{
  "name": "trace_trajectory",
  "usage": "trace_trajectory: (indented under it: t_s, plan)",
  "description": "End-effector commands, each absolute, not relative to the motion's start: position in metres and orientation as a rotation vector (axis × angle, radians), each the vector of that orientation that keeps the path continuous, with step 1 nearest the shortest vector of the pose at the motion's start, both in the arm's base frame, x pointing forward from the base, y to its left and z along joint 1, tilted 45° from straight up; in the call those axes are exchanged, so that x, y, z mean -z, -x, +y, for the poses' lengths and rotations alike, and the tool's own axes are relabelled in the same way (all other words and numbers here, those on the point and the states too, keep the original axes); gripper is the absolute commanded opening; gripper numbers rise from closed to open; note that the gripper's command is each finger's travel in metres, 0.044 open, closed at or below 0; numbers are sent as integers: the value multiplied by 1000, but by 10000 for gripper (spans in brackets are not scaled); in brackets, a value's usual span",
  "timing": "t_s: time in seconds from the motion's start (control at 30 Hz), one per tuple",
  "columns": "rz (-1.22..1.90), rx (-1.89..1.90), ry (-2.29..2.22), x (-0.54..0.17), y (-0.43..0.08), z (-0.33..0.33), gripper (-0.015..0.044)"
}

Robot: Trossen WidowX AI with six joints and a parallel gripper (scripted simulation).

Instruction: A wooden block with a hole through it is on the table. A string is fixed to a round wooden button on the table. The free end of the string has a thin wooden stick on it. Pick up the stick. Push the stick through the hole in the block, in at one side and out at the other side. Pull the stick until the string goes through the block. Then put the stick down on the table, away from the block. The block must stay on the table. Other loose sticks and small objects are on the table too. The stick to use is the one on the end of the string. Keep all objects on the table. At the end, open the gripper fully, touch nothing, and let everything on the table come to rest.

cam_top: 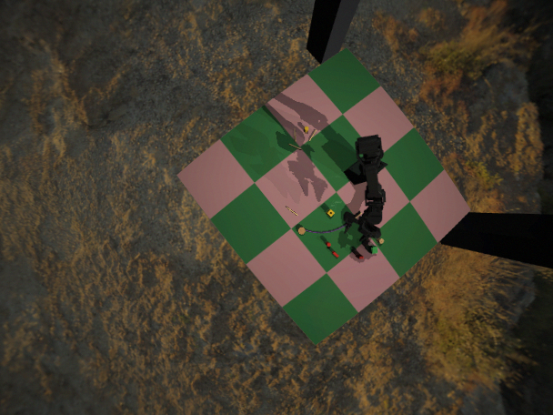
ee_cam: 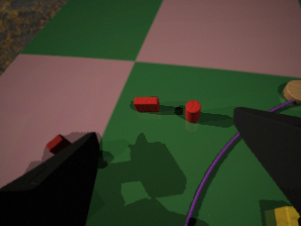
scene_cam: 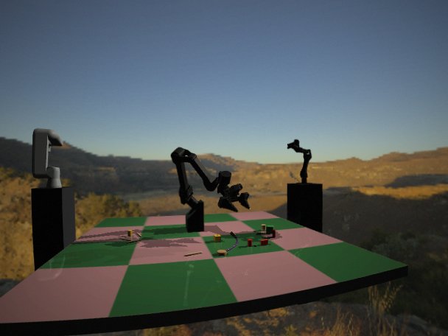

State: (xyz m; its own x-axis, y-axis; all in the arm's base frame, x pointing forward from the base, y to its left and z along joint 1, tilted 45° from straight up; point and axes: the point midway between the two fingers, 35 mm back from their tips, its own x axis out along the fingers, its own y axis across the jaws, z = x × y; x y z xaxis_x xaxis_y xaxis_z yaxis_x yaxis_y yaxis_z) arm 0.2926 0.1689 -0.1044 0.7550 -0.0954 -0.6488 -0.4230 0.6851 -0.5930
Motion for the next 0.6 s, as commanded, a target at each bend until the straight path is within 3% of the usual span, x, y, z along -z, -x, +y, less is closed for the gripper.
trace_trajectory:
  t_s: [0.0,0.27,0.57]
  plan:
    - [708,-202,810,104,-293,169,426]
    - [1018,-278,1297,120,-309,122,440]
    - [1548,-707,1828,91,-310,46,440]
